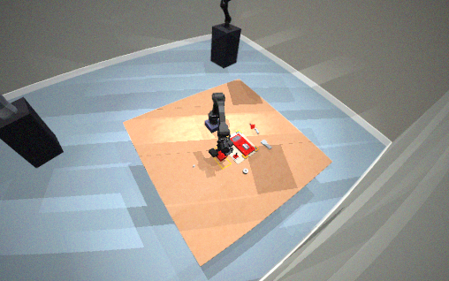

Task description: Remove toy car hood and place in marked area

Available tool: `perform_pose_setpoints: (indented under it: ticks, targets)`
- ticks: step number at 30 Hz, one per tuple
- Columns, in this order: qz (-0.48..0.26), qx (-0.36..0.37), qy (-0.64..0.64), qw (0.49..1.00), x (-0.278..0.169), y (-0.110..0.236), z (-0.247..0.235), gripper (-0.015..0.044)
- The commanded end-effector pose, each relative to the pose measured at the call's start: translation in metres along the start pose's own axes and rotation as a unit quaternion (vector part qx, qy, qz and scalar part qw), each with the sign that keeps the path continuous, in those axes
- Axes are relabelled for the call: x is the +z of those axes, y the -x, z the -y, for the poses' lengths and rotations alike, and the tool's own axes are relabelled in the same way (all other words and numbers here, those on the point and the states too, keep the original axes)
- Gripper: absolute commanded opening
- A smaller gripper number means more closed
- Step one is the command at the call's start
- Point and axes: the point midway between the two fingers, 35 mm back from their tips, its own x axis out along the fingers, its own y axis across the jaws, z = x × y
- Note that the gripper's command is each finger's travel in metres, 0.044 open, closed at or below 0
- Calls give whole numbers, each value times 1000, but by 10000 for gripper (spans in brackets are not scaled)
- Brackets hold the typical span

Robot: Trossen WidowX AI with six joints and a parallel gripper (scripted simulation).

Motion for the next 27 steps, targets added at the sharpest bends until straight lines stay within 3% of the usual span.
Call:
perform_pose_setpoints:
  ticks: [1,27]
  targets:
    - [-1,3,1,1000,-1,-5,-2,0]
    - [-1,3,1,1000,-3,-22,-3,0]
